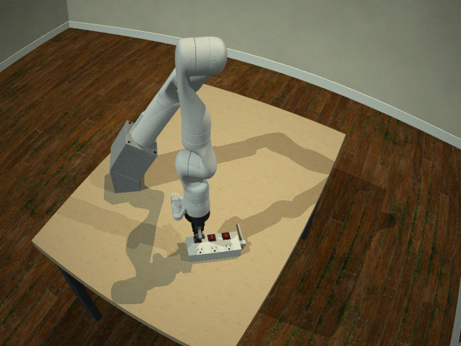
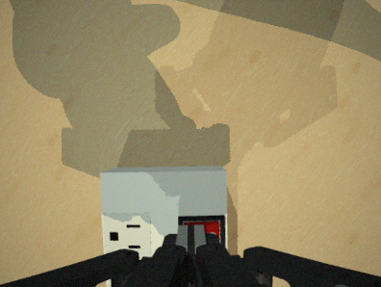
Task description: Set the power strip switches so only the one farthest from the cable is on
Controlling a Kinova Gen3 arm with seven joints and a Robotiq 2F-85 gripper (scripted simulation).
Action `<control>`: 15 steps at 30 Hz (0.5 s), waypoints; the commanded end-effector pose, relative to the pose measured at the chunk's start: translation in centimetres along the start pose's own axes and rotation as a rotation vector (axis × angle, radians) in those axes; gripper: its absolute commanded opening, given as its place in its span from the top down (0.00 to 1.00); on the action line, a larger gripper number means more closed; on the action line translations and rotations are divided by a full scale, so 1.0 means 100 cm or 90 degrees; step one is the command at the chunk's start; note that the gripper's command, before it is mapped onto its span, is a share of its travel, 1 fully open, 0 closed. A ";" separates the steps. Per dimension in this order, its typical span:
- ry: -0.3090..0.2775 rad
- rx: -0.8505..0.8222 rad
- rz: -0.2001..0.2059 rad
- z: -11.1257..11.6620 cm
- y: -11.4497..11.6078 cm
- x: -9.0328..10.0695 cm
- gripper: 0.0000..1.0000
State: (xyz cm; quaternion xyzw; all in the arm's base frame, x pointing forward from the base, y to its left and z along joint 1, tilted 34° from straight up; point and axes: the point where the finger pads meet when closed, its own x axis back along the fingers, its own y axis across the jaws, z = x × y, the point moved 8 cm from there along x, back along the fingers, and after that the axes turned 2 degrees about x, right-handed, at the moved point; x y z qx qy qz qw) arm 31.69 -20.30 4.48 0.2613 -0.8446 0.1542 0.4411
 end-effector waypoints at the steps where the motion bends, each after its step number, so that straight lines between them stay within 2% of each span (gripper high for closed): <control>1: 0.000 0.000 0.001 0.000 0.000 0.000 1.00; 15: 0.000 0.000 0.001 0.000 0.000 -0.004 1.00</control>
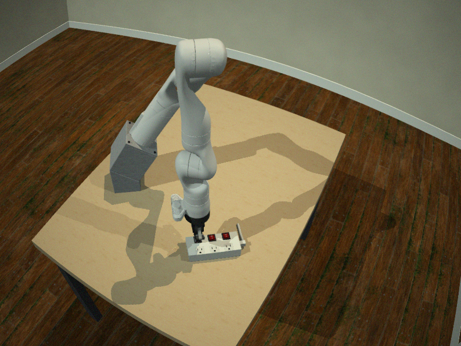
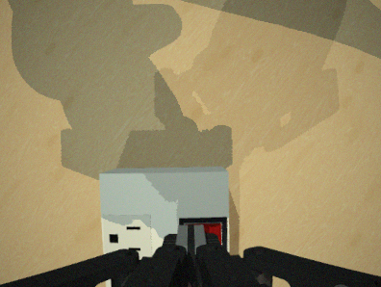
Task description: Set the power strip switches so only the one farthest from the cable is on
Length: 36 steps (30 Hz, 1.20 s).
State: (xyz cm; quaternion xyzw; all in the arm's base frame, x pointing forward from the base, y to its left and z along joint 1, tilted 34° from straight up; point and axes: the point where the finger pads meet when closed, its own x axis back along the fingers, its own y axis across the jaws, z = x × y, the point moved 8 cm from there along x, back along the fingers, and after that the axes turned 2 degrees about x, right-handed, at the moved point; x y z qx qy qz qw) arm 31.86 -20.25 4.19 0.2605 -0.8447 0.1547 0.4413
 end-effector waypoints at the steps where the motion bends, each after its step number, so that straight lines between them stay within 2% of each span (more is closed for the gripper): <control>1: 0.000 0.000 -0.001 0.000 0.000 -0.001 1.00; 30: 0.000 0.000 -0.001 0.000 0.000 -0.005 1.00; 36: 0.000 0.000 -0.001 0.000 0.000 0.000 1.00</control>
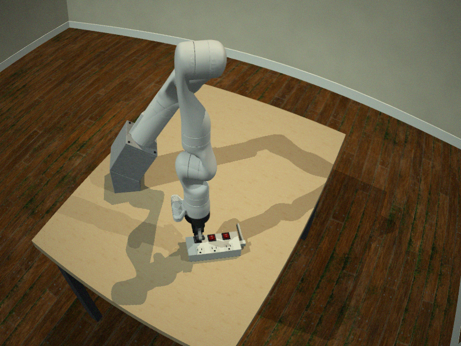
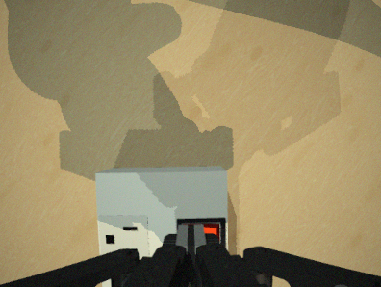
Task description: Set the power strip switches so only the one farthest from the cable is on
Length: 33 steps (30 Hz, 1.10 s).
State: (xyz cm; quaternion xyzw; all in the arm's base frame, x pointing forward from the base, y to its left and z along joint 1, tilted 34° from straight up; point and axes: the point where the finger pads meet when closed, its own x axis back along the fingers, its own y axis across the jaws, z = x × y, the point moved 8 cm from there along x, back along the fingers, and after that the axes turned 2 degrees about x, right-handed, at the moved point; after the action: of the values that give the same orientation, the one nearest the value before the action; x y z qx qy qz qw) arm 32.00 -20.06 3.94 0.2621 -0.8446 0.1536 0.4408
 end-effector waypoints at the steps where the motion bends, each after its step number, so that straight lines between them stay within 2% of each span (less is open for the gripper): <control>1: 0.001 0.000 0.002 0.000 -0.001 0.005 1.00; 9: 0.001 0.000 0.002 0.000 -0.001 0.027 1.00; 16: 0.001 0.000 0.002 0.000 -0.001 0.036 1.00; 33: 0.001 0.000 0.002 0.000 -0.001 0.037 1.00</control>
State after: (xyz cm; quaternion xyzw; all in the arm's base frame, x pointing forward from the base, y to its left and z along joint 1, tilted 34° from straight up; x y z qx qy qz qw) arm 30.26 -21.21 6.97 0.2615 -0.8446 0.1541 0.4410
